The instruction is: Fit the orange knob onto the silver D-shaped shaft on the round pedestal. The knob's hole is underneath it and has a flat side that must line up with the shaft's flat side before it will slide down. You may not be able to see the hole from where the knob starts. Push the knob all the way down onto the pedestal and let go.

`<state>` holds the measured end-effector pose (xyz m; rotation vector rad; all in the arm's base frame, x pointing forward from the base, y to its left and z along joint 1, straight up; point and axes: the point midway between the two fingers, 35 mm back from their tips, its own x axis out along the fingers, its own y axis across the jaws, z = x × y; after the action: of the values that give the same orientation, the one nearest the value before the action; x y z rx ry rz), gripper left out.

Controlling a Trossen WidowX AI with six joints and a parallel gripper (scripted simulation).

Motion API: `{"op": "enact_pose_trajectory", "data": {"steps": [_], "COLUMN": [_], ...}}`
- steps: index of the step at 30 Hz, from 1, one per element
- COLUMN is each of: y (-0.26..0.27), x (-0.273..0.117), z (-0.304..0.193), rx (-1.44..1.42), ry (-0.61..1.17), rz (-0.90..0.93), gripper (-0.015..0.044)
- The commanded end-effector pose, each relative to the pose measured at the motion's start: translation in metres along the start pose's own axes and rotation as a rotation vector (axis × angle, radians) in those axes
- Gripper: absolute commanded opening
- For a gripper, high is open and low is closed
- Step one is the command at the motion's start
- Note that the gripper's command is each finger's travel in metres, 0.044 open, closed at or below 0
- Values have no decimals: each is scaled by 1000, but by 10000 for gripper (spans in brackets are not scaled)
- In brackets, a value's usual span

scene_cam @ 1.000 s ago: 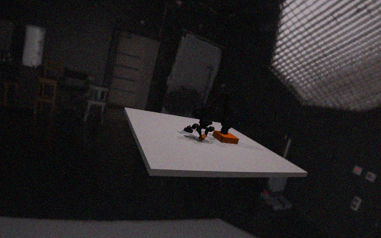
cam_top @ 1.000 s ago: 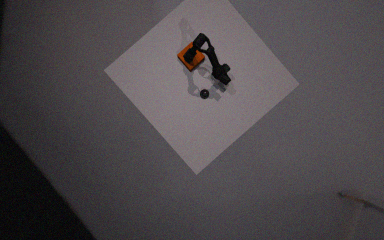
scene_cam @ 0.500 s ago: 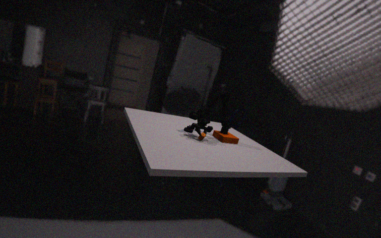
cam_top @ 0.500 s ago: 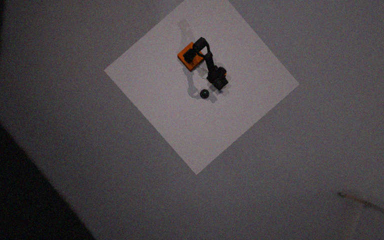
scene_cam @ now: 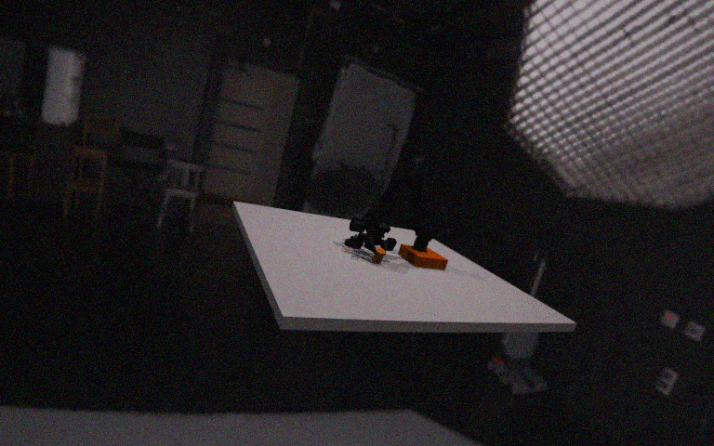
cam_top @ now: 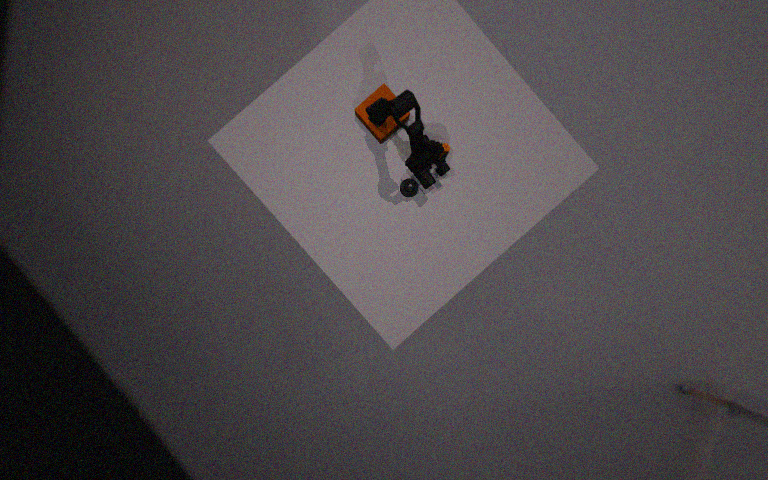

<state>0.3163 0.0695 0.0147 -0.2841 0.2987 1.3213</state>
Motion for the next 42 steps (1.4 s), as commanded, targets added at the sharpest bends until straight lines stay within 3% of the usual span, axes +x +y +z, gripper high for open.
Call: {"op": "enact_pose_trajectory", "data": {"steps": [1,4,7,31,38,42], "y": [-1,-2,0,0,0,0], "x": [-1,-3,-1,-1,-1,-1], "z": [-2,-1,-1,-1,-1,-1], "rx": [0,0,5,5,5,5], "ry": [-20,16,-6,-6,-6,-6], "rz": [-2,-3,1,1,1,1], "gripper": [179,179,258,260,440,440]}}
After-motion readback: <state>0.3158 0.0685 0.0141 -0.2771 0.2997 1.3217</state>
